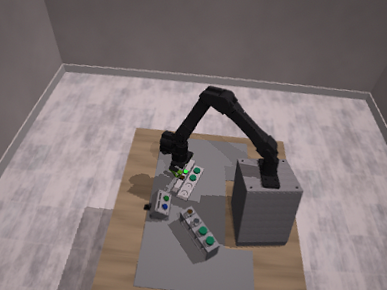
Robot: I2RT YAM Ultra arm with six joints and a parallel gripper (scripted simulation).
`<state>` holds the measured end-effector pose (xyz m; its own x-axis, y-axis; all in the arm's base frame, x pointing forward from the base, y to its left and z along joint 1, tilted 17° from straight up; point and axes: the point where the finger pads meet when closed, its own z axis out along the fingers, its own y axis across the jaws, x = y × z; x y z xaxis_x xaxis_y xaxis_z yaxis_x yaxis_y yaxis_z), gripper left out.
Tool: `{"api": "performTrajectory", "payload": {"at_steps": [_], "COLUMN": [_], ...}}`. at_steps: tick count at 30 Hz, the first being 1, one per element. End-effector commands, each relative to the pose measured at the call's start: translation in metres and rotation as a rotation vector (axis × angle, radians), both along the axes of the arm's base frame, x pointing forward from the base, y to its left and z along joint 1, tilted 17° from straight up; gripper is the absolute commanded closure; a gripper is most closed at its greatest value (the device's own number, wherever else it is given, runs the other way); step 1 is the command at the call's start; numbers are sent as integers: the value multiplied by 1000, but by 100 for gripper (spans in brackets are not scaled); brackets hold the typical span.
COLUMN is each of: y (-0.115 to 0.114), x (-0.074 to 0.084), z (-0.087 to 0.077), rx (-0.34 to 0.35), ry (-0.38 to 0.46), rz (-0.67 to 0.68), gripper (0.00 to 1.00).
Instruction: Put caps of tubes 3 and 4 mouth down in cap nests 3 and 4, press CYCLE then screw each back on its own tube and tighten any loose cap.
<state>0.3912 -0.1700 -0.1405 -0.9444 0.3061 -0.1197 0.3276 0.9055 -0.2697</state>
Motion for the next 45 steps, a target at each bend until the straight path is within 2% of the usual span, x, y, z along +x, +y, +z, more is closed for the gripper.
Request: {"api": "performTrajectory", "payload": {"at_steps": [1,21,22,23,25,35,45], "y": [1,1,3,4,4,17,17], "x": [8,8,2,-4,-4,-60,-59], "z": [9,9,15,21,21,80,80], "rx": [-6,-6,-6,-6,-6,-6,-6], "ry": [-23,-23,-23,-23,-23,-22,-22], "rz": [9,9,9,9,9,8,8], "gripper": [0,0,53,53,53,53,53]}}
